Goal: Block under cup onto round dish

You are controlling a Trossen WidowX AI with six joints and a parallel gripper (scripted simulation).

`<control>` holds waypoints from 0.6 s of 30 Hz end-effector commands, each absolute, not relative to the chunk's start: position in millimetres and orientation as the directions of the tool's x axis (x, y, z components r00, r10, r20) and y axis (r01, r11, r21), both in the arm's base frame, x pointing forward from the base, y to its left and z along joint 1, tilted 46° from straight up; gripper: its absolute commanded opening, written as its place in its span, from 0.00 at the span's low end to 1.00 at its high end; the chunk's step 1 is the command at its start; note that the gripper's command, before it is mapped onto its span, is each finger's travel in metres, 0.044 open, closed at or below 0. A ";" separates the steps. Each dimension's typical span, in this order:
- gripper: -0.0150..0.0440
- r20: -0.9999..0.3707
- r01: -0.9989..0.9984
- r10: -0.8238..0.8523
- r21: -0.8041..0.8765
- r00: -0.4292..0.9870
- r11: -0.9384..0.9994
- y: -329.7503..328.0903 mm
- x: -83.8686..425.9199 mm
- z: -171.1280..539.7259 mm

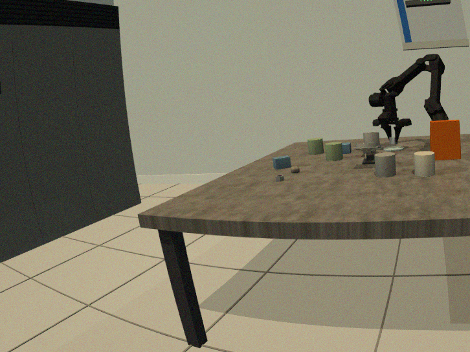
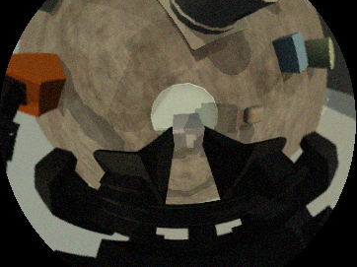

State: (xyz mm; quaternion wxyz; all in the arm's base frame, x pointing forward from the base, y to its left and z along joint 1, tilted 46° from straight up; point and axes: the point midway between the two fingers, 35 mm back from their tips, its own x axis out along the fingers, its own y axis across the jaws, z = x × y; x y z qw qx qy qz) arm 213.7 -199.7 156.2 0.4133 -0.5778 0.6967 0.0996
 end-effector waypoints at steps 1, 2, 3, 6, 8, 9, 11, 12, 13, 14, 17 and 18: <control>0.25 -0.695 -0.890 -0.719 -0.334 0.010 0.310 -201.9 214.2 151.8; 0.25 -0.695 -0.890 -0.719 -0.334 0.010 0.310 -203.0 214.2 150.7; 0.25 -0.695 -0.890 -0.719 -0.334 0.010 0.310 -204.2 214.3 149.6; 0.25 -0.695 -0.890 -0.719 -0.334 0.010 0.310 -207.7 214.3 146.2; 0.25 -0.695 -0.890 -0.719 -0.334 0.010 0.310 -210.1 214.2 144.0; 0.25 -0.695 -0.890 -0.719 -0.334 0.010 0.310 -211.3 214.2 142.9; 0.25 -0.694 -0.890 -0.720 -0.334 0.010 0.310 -212.8 214.1 141.4; 0.30 -0.689 -0.887 -0.724 -0.341 0.010 0.312 -211.1 213.6 146.1; 0.34 -0.689 -0.887 -0.724 -0.341 0.010 0.312 -211.1 213.6 146.1; 0.39 -0.689 -0.887 -0.724 -0.341 0.010 0.312 -211.1 213.6 146.1; 0.52 -0.689 -0.887 -0.724 -0.341 0.010 0.312 -211.1 213.6 146.1; 0.57 -0.689 -0.887 -0.724 -0.341 0.010 0.312 -211.1 213.6 146.1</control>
